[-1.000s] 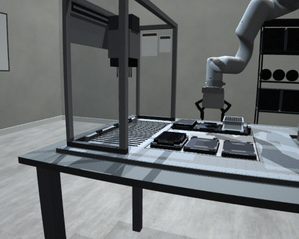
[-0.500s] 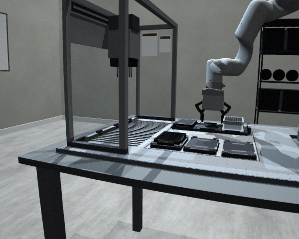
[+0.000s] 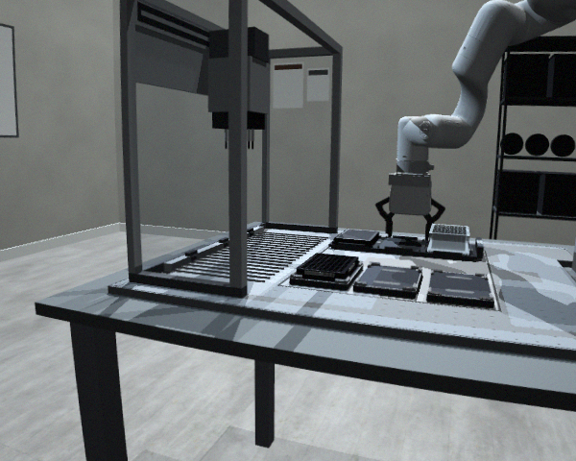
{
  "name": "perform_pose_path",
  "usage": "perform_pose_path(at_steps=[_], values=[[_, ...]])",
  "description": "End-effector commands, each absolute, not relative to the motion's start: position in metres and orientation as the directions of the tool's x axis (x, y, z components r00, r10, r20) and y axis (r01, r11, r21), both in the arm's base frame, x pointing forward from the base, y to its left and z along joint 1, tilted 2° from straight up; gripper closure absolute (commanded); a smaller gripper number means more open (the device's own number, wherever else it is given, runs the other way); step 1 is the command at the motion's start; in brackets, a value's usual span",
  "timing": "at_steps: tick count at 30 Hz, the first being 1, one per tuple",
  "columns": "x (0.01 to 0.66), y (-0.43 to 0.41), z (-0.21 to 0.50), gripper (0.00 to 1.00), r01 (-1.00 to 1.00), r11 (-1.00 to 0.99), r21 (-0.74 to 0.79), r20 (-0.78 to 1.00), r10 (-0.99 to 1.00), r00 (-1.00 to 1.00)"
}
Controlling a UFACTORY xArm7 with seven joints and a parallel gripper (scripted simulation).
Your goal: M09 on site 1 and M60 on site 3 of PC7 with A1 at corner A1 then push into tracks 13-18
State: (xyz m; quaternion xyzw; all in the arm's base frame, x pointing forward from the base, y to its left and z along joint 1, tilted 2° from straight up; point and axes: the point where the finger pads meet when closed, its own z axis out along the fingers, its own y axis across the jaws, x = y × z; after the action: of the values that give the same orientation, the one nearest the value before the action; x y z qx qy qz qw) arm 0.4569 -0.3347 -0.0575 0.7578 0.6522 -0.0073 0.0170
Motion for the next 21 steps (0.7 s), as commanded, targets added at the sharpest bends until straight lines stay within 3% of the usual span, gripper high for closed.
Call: perform_pose_path(at_steps=[1, 21], values=[[0.4582, -0.3356, -0.0559, 0.00, 0.989, -0.149, 0.020, -0.035, 0.988, 0.149], [0.4595, -0.3273, -0.0562, 0.00, 0.989, -0.149, 0.020, -0.035, 0.988, 0.149]])
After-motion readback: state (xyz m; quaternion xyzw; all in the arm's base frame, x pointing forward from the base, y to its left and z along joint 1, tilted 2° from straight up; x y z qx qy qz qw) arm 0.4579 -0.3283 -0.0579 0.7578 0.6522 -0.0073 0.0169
